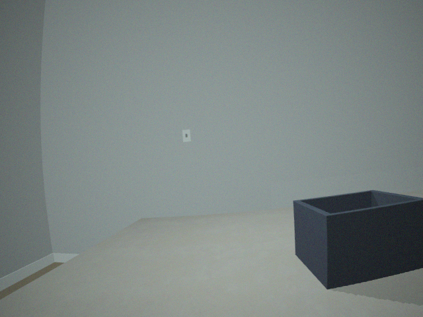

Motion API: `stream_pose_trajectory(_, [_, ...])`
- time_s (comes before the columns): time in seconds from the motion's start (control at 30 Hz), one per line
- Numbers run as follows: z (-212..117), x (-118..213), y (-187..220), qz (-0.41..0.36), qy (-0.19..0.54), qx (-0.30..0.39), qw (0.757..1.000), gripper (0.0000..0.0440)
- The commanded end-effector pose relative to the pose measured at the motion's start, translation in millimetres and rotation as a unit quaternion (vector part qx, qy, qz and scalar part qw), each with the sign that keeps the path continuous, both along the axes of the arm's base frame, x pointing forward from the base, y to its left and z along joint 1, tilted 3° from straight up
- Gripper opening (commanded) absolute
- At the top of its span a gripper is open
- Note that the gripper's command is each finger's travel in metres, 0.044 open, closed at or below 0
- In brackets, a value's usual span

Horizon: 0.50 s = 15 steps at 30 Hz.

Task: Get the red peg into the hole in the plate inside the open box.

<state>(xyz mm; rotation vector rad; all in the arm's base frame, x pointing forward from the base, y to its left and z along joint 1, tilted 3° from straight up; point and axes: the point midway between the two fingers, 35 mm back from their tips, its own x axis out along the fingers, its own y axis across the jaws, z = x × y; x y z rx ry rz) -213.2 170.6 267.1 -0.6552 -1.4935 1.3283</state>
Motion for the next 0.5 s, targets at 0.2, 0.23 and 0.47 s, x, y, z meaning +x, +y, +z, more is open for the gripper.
stream_pose_trajectory(0.2, [24,12,36,-0.024,0.103,-0.021,0.994,0.0440])
stream_pose_trajectory(0.23, [26,15,44,-0.029,0.117,-0.025,0.992,0.0440])
stream_pose_trajectory(0.47, [38,44,99,-0.061,0.213,-0.059,0.973,0.0440])
